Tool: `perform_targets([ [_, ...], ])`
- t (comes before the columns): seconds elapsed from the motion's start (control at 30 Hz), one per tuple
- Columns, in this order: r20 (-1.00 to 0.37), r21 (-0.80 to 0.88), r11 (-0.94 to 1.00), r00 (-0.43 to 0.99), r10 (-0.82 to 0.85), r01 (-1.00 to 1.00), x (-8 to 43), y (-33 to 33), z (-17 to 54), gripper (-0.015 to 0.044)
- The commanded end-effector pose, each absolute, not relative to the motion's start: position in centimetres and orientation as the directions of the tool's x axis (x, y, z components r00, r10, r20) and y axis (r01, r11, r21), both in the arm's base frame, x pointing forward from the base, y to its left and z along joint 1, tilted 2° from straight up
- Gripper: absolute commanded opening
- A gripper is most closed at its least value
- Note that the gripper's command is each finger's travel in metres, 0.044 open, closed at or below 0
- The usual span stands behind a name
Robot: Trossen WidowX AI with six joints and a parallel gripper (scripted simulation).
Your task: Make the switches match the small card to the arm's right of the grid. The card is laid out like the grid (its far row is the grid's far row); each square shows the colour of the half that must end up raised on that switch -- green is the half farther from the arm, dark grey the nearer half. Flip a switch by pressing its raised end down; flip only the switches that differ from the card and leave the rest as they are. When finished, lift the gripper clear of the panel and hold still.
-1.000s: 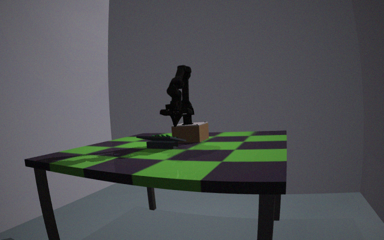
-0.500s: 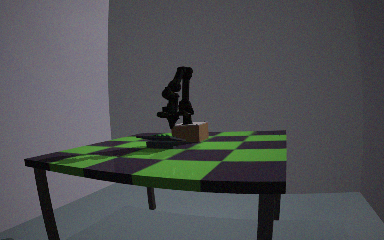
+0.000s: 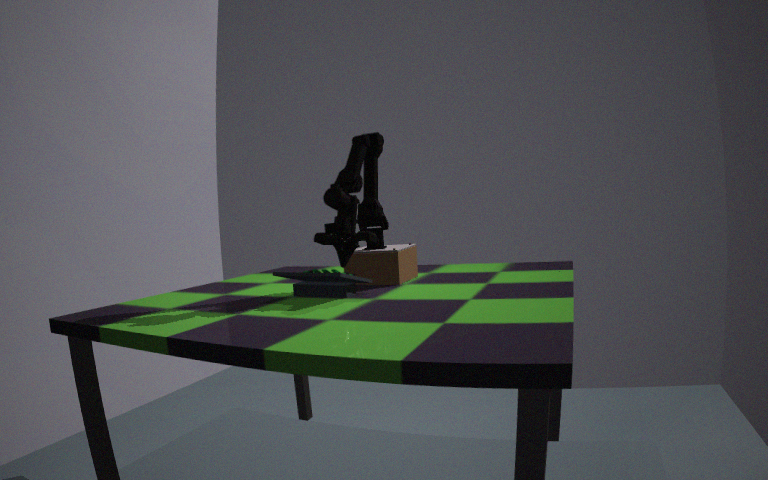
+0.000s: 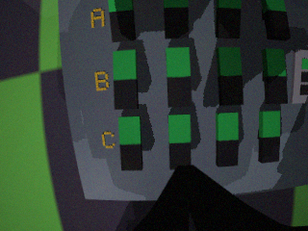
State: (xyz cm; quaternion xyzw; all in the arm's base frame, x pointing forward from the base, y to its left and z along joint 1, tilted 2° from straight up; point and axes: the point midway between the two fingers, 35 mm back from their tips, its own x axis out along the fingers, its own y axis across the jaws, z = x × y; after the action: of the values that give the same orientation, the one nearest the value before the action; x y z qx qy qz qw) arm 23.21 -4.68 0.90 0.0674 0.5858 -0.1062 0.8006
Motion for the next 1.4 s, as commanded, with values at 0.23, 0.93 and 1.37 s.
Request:
perform_targets([
  [0.23, -0.953, -0.014, 0.969, 0.289, -0.087, 0.246, 23.5, -4.7, -0.7, 0.0000],
  [0.93, -0.953, -0.014, 0.969, 0.289, -0.087, 0.246, 23.5, -4.7, -0.8, 0.0000],
  [1.37, -0.953, -0.014, 0.969, 0.289, -0.087, 0.246, 23.6, -4.8, -0.9, 0.0000],
])
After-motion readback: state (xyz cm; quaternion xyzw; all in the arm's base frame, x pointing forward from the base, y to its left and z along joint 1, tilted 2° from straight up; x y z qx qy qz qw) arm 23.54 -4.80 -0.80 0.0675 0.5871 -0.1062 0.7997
